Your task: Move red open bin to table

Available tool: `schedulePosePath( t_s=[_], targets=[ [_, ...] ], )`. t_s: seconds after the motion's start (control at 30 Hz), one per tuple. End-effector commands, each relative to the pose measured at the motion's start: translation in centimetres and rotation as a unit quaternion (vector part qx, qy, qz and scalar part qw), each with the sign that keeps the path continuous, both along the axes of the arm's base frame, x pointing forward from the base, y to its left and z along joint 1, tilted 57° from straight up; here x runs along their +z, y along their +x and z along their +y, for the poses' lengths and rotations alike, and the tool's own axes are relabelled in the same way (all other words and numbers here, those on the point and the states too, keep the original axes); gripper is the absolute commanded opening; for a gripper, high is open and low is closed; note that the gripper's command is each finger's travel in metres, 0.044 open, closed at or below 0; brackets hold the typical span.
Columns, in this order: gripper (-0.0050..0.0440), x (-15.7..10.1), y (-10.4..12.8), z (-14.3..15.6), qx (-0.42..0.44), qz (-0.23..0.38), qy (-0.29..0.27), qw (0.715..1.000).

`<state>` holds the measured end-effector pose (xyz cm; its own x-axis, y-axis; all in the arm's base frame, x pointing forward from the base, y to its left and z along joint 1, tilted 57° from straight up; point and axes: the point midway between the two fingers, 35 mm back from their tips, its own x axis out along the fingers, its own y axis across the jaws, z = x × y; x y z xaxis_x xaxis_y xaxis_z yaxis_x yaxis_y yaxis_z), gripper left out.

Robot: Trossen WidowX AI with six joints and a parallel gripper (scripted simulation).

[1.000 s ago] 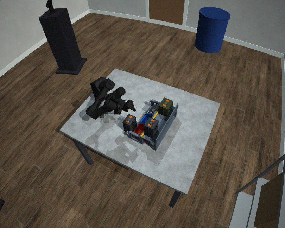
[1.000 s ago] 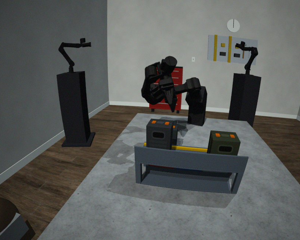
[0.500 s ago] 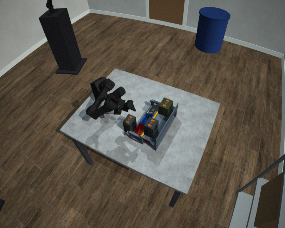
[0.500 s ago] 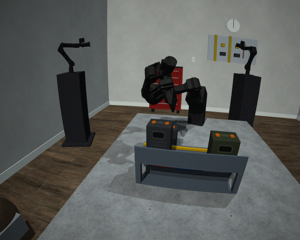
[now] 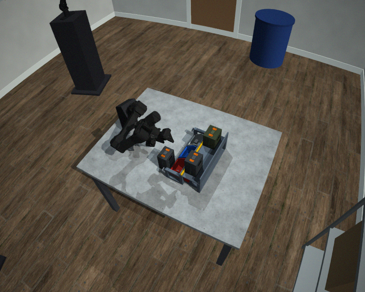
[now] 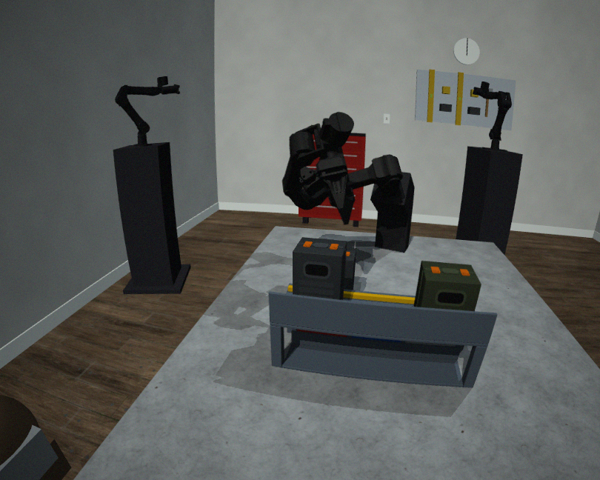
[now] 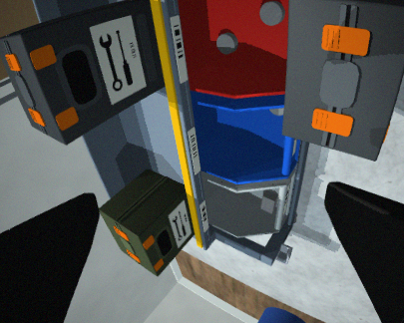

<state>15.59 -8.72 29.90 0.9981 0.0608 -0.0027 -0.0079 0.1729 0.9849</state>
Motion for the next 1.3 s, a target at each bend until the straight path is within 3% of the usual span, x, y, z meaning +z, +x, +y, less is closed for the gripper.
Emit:
schedulePosePath(
  t_s=[0.0,0.1,0.5,0.53,0.67,1.07,1.1,1.23,1.27],
  targets=[
    [0.0440,-1.1,1.6,-0.7,-0.029,0.043,-0.004,0.999],
    [0.0440,-3.0,4.0,-2.0,-0.073,0.107,-0.006,0.992],
    [0.0440,-3.0,4.0,-2.0,-0.073,0.107,-0.006,0.992],
    [0.0440,-0.5,0.8,-0.3,-0.014,0.021,-0.002,1.000],
    [0.0440,-3.0,4.0,-2.0,-0.072,0.107,-0.005,0.992],
    [0.0440,-3.0,4.0,-2.0,-0.072,0.107,-0.005,0.992],
    [0.0440,-0.8,-0.2,0.5,0.000,-0.001,-0.026,1.000],
    [0.0440,-4.4,-0.9,2.1,-0.002,-0.006,-0.130,0.991],
    [0.0440,-4.4,-0.9,2.1,-0.002,-0.006,-0.130,0.991]
  ],
)
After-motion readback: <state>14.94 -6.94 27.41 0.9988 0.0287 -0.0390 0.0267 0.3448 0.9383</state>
